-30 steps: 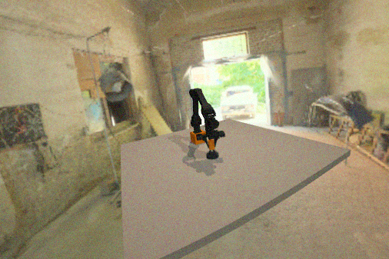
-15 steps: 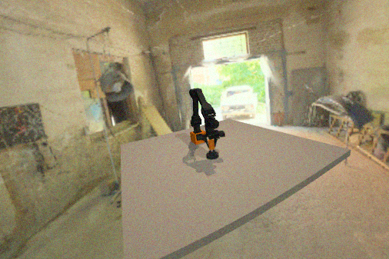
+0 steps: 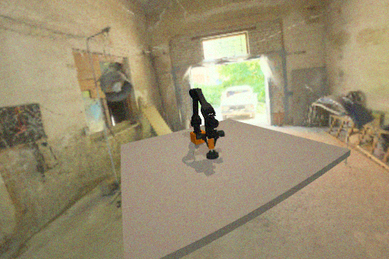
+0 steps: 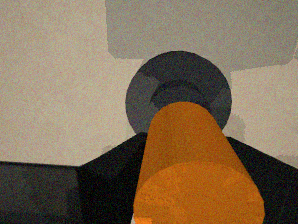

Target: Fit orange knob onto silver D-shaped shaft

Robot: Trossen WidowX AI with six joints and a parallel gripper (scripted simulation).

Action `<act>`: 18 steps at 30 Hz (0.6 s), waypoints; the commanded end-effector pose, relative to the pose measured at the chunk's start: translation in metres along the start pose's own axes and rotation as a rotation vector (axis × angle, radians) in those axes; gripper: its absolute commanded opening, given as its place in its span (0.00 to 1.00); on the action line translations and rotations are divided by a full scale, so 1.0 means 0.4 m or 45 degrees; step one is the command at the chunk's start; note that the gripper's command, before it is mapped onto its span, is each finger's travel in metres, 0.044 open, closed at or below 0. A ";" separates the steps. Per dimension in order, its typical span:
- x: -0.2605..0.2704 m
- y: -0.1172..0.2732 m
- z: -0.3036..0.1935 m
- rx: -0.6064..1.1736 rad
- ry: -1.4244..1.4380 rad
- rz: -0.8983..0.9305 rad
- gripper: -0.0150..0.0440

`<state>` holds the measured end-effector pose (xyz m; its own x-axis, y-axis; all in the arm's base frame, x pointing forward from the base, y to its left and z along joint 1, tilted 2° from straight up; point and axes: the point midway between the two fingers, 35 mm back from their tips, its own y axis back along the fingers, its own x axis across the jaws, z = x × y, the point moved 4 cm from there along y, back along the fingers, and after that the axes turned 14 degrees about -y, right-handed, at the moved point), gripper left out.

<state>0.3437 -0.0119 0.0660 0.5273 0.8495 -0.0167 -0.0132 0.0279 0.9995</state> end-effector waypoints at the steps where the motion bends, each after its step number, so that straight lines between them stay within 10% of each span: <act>1: 0.003 0.004 0.007 -0.010 -0.010 0.000 0.25; 18: 0.007 -0.009 0.009 -0.010 0.017 0.000 0.25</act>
<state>0.3474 -0.0113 0.0628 0.5309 0.8473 -0.0157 -0.0156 0.0283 0.9995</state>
